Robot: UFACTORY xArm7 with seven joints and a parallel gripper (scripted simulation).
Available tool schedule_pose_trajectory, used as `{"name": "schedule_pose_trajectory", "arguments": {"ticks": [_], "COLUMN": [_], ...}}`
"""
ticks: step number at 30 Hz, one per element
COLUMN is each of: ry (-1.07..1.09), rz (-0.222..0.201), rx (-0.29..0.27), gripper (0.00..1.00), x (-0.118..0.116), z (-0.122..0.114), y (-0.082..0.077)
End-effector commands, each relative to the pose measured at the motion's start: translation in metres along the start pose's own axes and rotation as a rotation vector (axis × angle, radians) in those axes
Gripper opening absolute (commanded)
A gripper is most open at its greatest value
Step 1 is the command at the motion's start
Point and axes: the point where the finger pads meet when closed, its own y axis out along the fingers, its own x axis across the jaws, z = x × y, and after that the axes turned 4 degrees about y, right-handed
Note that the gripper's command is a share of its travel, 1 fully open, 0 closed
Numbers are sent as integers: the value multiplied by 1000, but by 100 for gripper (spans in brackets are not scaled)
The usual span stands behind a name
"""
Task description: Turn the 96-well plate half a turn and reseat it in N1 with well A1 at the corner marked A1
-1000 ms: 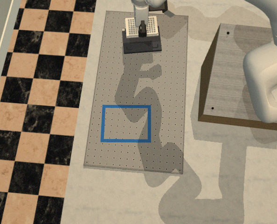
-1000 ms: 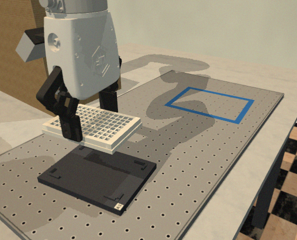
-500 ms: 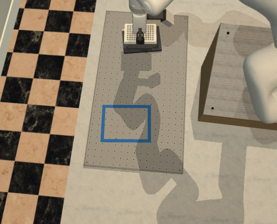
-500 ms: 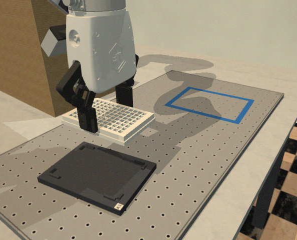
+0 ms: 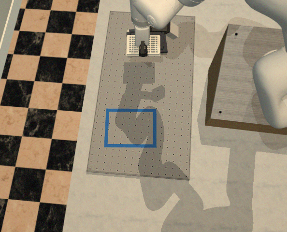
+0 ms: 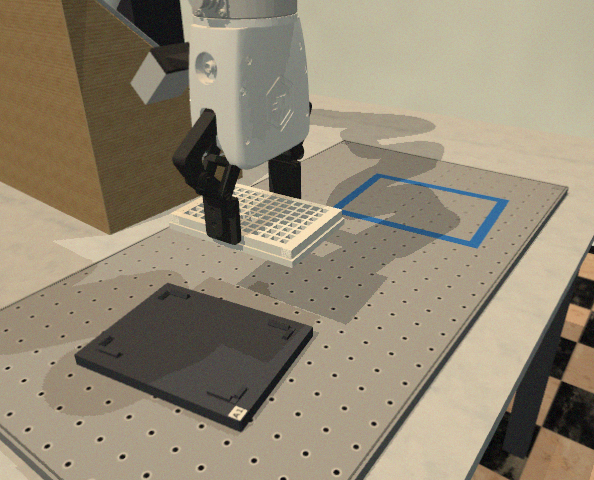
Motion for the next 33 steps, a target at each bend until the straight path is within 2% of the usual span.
{"name": "schedule_pose_trajectory", "arguments": {"ticks": [1,30,33], "ry": [2,2,2], "rz": [4,3,3], "rx": [-5,-5,-5], "gripper": [0,0,0], "x": [11,101,104], "z": [-2,-10,-10], "y": [-2,1,2]}}
